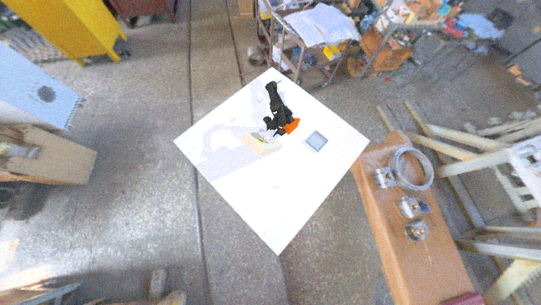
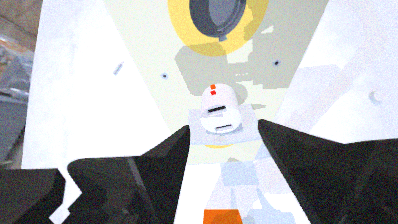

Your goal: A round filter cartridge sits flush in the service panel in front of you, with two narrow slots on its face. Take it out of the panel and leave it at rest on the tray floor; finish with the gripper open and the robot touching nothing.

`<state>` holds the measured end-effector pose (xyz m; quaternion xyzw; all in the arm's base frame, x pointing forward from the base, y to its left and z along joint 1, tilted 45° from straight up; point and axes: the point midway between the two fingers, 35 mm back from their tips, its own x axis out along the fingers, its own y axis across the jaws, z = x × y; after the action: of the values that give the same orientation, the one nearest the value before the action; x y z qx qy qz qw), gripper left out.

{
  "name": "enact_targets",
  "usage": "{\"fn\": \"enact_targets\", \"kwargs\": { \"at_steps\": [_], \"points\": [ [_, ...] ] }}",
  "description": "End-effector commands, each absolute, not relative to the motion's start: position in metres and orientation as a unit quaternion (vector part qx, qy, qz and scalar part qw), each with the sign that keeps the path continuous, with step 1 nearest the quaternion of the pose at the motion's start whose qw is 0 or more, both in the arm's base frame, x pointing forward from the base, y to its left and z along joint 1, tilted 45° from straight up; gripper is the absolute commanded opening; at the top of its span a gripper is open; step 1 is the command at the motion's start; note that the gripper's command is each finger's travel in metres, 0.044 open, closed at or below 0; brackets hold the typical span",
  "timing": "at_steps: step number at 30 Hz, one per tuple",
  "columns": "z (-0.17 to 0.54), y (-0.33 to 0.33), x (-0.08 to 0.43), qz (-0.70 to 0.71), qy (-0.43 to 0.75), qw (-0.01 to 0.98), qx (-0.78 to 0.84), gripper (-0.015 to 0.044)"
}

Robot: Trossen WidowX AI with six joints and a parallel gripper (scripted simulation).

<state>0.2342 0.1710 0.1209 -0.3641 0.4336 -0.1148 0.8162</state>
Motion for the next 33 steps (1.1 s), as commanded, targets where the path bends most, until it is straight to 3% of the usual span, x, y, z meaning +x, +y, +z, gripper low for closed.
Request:
{"fn": "enact_targets", "kwargs": {
  "at_steps": [1, 23, 25, 33],
  "points": [
    [0.117, 0.168, 0.237, -0.114, 0.435, 0.815, -0.365, 0.0305],
    [0.096, 0.150, 0.258, -0.115, 0.434, 0.816, -0.365, 0.0305],
    [0.098, 0.152, 0.256, -0.115, 0.436, 0.816, -0.362, 0.0252],
    [0.098, 0.152, 0.256, -0.115, 0.436, 0.816, -0.362, 0.0199]
  ]
}}
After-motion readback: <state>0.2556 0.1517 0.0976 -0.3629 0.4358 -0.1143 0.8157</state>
